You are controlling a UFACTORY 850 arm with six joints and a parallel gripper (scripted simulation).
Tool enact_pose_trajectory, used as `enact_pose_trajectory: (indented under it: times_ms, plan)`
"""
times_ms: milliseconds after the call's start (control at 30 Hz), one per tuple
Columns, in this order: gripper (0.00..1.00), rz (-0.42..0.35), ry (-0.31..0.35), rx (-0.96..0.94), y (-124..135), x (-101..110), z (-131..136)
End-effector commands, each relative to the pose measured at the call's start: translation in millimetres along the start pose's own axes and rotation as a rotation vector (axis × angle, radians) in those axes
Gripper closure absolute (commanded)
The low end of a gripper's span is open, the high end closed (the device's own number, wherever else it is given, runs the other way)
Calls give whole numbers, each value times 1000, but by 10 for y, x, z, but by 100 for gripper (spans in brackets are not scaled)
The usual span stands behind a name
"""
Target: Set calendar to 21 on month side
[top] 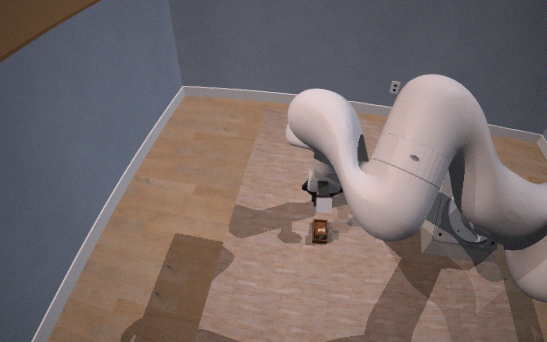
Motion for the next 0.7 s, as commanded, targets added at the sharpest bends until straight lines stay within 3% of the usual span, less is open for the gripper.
enact_pose_trajectory:
  times_ms: [0, 167, 467, 533, 667]
  plan:
    - [71, -1, 1, 0, 3, 7, 6]
    - [71, -1, 1, 0, 3, 113, 6]
    - [71, -1, 1, 0, 2, 735, 5]
    - [71, -1, 1, 0, 2, 735, 5]
    - [71, -1, 1, 0, 2, 942, 5]
Point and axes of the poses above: the point where the finger pads meet when closed, its own x axis back along the fingers, its own z axis across the jaws, y = z × x, the point moved 6 cm from there along x, back along the fingers, and after that the axes turned 6 degrees about x, right-handed, at the moved point
